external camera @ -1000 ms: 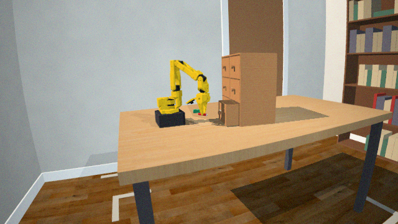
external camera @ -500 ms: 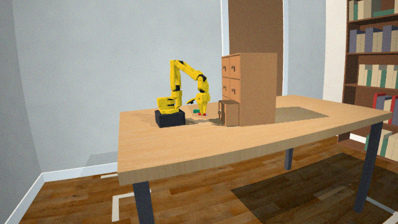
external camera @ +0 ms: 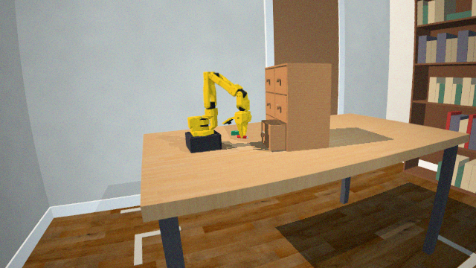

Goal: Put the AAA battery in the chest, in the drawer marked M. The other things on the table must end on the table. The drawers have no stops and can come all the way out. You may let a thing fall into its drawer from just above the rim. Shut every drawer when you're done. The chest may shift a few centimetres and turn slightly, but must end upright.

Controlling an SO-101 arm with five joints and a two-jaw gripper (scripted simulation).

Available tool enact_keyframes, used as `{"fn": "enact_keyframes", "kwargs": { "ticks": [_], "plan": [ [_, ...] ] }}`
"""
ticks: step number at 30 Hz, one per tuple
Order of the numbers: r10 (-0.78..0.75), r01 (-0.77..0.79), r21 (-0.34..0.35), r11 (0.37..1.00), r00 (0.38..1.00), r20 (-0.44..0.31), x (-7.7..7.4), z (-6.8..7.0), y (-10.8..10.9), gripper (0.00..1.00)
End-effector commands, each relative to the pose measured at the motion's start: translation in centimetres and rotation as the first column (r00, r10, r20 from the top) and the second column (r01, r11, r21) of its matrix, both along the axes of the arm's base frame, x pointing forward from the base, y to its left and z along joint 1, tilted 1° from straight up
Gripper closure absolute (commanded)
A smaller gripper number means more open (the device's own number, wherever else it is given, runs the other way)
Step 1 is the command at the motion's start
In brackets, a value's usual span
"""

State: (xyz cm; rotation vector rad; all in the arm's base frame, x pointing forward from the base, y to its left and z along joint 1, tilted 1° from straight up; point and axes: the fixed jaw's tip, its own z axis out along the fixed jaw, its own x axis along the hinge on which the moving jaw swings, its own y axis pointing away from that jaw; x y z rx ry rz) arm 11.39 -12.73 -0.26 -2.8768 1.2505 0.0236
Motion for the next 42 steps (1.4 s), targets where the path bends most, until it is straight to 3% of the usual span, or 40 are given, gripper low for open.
{"fn": "enact_keyframes", "kwargs": {
  "ticks": [1,13,25,30,42],
  "plan": [
    [0.017,-0.017,-0.006,1.000,1.000,0.008,0.1,0.1,0.1,1.00],
    [0.017,-0.017,-0.006,1.000,1.000,0.008,0.1,0.1,0.1,1.00],
    [0.186,-0.186,-0.005,0.983,0.983,0.007,1.2,0.1,2.9,1.00],
    [0.186,-0.186,-0.005,0.983,0.983,0.007,1.2,0.1,2.9,1.00],
    [0.365,-0.365,-0.004,0.931,0.931,0.006,2.3,0.1,5.6,1.00]
  ]
}}
